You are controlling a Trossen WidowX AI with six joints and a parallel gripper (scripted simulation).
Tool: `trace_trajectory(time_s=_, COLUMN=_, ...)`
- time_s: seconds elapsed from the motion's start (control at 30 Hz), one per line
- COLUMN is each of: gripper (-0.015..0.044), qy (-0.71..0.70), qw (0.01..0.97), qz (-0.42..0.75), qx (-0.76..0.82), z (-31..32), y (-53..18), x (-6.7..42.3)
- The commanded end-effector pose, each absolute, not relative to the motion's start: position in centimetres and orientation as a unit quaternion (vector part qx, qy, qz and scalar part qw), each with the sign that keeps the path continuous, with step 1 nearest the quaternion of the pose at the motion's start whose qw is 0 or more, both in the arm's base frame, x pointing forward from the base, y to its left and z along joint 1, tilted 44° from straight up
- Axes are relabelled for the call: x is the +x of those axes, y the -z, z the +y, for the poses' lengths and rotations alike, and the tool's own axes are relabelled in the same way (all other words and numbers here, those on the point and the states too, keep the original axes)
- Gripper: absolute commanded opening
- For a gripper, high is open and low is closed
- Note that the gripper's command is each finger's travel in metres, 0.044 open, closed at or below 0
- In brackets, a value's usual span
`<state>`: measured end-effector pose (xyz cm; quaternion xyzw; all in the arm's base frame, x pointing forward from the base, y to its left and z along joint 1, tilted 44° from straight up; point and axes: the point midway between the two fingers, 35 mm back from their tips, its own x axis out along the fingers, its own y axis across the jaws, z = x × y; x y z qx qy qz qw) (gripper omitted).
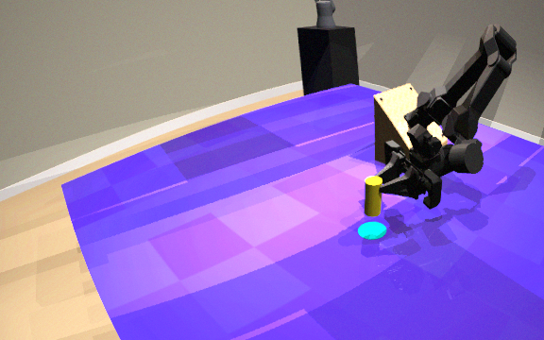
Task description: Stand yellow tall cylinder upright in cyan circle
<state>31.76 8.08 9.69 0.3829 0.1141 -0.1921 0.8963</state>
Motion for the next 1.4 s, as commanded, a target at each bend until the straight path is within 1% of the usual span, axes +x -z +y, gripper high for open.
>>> trace_trajectory(time_s=0.0, gripper=0.0105, qy=0.194, qw=0.897, qz=0.114, qx=0.381, z=8.9, y=-8.5, x=31.5)
trace_trajectory(time_s=0.43, gripper=0.0105, qy=0.191, qw=0.897, qz=0.115, qx=0.382, z=11.1, y=-6.3, x=31.0)
trace_trajectory(time_s=0.8, gripper=0.0105, qy=0.191, qw=0.897, qz=0.115, qx=0.382, z=11.1, y=-6.2, x=31.0)
trace_trajectory(time_s=1.17, gripper=0.0394, qy=0.191, qw=0.897, qz=0.115, qx=0.382, z=11.1, y=-6.2, x=31.0)
trace_trajectory(time_s=1.37, gripper=0.04, qy=0.191, qw=0.897, qz=0.115, qx=0.382, z=10.9, y=-6.5, x=31.1)
